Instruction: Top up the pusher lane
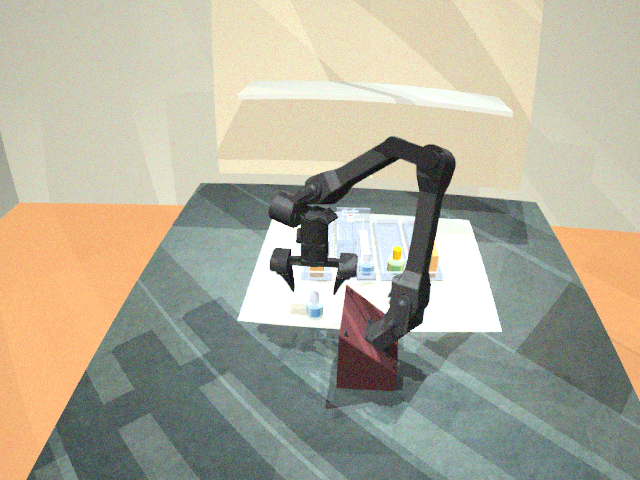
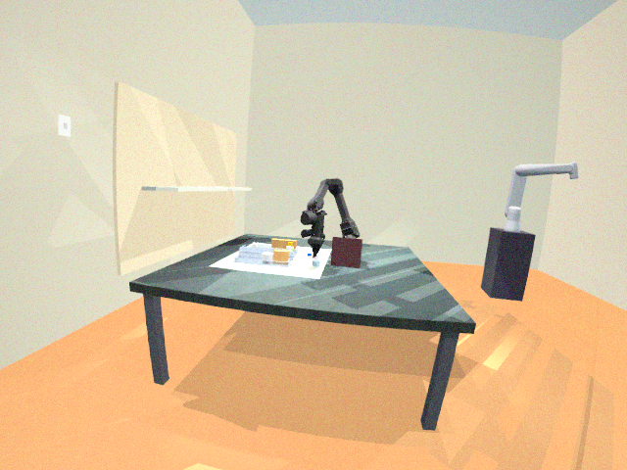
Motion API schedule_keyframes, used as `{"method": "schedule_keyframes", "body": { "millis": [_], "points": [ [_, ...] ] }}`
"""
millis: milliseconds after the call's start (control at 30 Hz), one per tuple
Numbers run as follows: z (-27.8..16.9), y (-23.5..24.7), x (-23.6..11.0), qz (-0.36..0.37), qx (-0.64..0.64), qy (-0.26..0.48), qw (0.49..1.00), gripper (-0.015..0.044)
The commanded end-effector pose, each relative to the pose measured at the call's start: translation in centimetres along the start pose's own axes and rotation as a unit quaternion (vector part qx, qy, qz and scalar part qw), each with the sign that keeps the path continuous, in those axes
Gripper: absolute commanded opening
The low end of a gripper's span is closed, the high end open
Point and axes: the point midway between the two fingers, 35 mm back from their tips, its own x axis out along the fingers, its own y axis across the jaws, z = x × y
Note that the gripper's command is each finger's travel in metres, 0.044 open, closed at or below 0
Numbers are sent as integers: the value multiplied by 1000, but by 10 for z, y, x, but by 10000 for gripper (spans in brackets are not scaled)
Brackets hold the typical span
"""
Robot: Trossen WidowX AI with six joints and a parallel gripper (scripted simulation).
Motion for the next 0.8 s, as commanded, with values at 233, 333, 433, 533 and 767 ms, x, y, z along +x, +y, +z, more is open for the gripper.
{"method": "schedule_keyframes", "body": {
  "millis": [233, 333, 433, 533, 767],
  "points": [
    [-2, -2, 16, -8, -6, 2, 1000, 440],
    [-2, -2, 21, -8, -6, 2, 1000, 440],
    [-2, -2, 26, -8, -6, 2, 1000, 440],
    [-2, -2, 30, -8, -6, 2, 1000, 440],
    [-3, -3, 40, -8, -6, 2, 1000, 440]
  ]
}}
